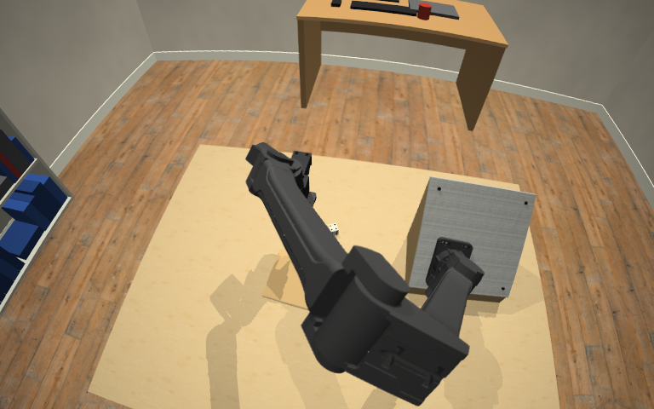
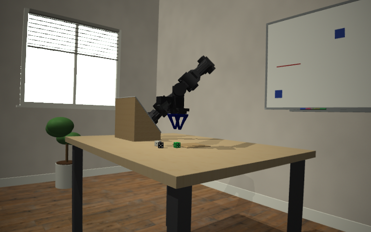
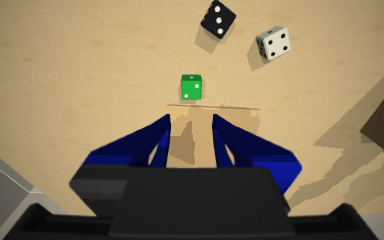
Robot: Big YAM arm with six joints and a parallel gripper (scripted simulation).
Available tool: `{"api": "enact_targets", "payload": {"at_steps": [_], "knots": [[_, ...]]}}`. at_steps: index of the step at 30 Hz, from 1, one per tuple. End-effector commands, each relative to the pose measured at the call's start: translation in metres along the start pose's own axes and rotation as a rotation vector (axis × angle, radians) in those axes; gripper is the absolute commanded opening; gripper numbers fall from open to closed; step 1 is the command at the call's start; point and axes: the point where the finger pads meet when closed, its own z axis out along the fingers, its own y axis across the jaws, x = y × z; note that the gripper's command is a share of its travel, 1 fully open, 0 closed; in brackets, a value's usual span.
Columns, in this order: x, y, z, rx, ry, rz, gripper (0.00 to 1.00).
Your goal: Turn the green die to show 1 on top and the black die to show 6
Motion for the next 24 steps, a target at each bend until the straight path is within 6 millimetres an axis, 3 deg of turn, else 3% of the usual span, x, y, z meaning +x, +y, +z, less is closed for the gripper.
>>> {"api": "enact_targets", "payload": {"at_steps": [1, 24], "knots": [[0.002, 0.01, -0.006, -0.02, -0.014, -0.014, 0.39], [0.001, 0.005, 0.005, -0.004, -0.007, -0.008, 0.39]]}}
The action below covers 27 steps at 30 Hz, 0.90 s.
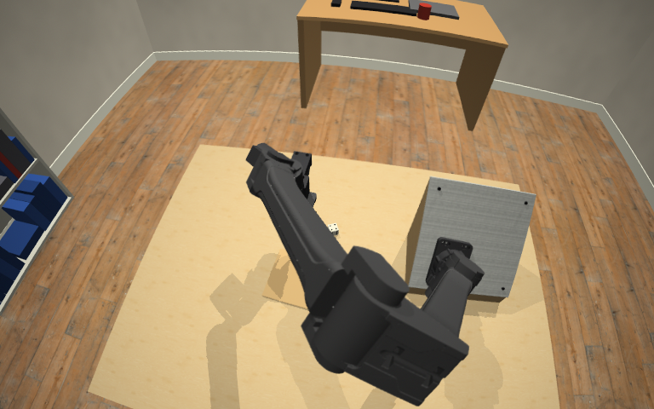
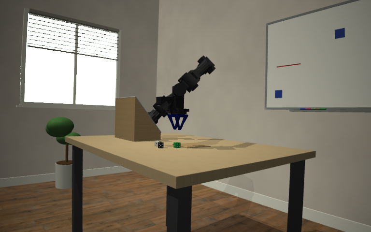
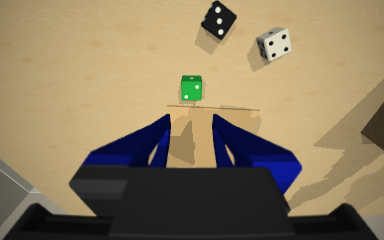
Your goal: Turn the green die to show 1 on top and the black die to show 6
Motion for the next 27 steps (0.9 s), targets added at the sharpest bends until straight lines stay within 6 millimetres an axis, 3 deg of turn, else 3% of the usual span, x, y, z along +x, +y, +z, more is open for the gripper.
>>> {"api": "enact_targets", "payload": {"at_steps": [1, 10, 11, 13, 27], "knots": [[0.001, 0.006, 0.005, -0.001, -0.005, -0.005, 0.39], [0.002, 0.004, 0.013, 0.0, -0.004, -0.004, 0.39], [0.004, 0.011, 0.009, -0.013, -0.012, -0.019, 0.39], [0.001, 0.002, 0.019, 0.005, -0.002, 0.001, 0.39], [0.001, 0.004, 0.038, 0.003, -0.002, 0.0, 0.39]]}}
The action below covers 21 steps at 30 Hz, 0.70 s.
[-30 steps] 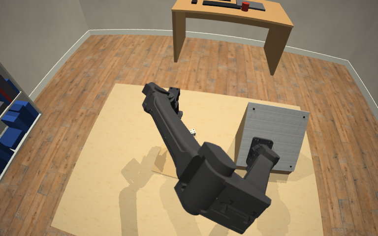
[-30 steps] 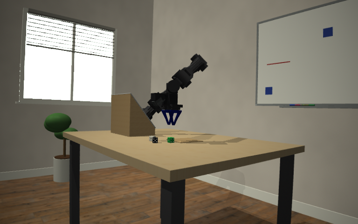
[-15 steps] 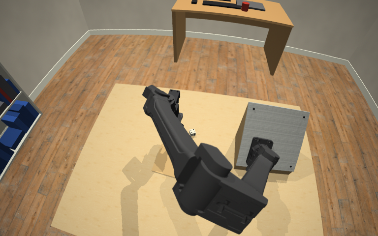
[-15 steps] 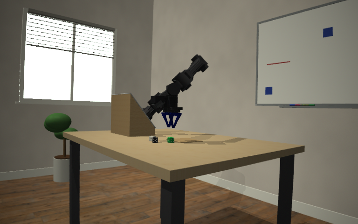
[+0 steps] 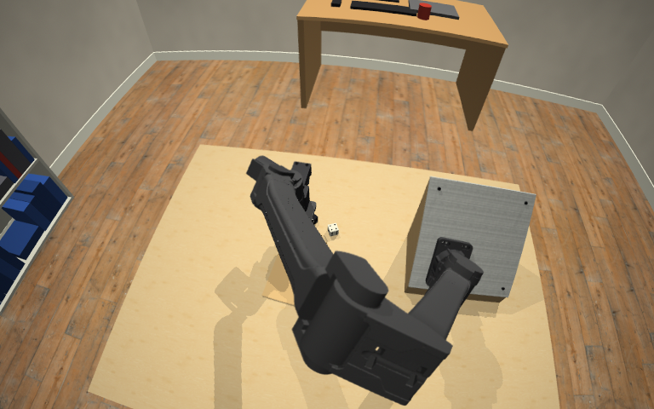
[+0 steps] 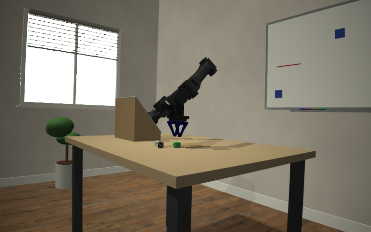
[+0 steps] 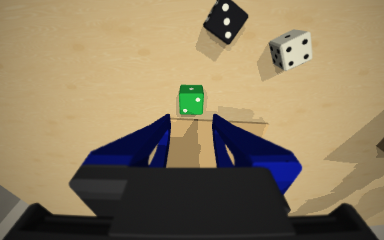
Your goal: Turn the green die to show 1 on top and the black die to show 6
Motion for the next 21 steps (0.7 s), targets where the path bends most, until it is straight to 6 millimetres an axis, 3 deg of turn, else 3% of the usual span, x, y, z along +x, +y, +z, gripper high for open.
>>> {"api": "enact_targets", "payload": {"at_steps": [1, 14, 17, 18, 21], "knots": [[0.003, 0.004, 0.003, -0.007, -0.008, 0.0, 0.39], [0.001, 0.003, 0.019, -0.002, -0.005, 0.006, 0.39], [0.001, 0.003, 0.02, -0.002, -0.005, 0.006, 0.39], [0.0, 0.011, 0.012, -0.023, -0.01, 0.0, 0.39], [0.002, 0.009, 0.017, -0.012, -0.009, -0.003, 0.39]]}}
